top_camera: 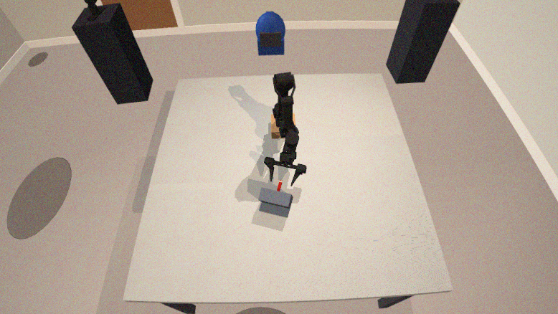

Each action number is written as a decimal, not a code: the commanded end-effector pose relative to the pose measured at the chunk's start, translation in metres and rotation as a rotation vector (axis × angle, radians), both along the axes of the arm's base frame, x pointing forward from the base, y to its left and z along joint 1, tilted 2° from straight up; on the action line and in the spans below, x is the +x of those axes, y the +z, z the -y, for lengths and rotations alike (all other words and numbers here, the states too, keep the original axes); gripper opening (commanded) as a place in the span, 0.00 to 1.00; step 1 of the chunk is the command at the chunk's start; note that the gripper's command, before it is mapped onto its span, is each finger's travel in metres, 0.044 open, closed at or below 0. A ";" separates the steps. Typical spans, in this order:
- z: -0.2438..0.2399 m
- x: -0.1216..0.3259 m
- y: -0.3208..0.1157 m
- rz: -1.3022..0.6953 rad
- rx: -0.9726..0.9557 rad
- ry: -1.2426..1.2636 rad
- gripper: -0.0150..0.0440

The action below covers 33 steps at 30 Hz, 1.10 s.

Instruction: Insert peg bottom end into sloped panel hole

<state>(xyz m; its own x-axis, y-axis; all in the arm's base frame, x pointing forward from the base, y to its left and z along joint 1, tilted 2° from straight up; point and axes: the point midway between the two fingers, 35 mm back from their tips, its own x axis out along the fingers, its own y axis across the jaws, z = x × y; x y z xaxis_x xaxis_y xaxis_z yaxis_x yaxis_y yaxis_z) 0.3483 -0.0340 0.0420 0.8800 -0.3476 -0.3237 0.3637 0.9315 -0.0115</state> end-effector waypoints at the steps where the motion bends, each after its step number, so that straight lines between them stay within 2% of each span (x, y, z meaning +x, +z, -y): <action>1: -0.002 -0.005 0.005 0.008 0.004 -0.005 1.00; 33: -0.015 -0.028 0.016 0.005 0.003 -0.001 1.00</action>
<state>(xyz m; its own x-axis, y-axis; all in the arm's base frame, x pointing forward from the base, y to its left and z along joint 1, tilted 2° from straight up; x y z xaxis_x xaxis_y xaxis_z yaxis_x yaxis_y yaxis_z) 0.3243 -0.0200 0.0545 0.8801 -0.3446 -0.3266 0.3601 0.9328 -0.0136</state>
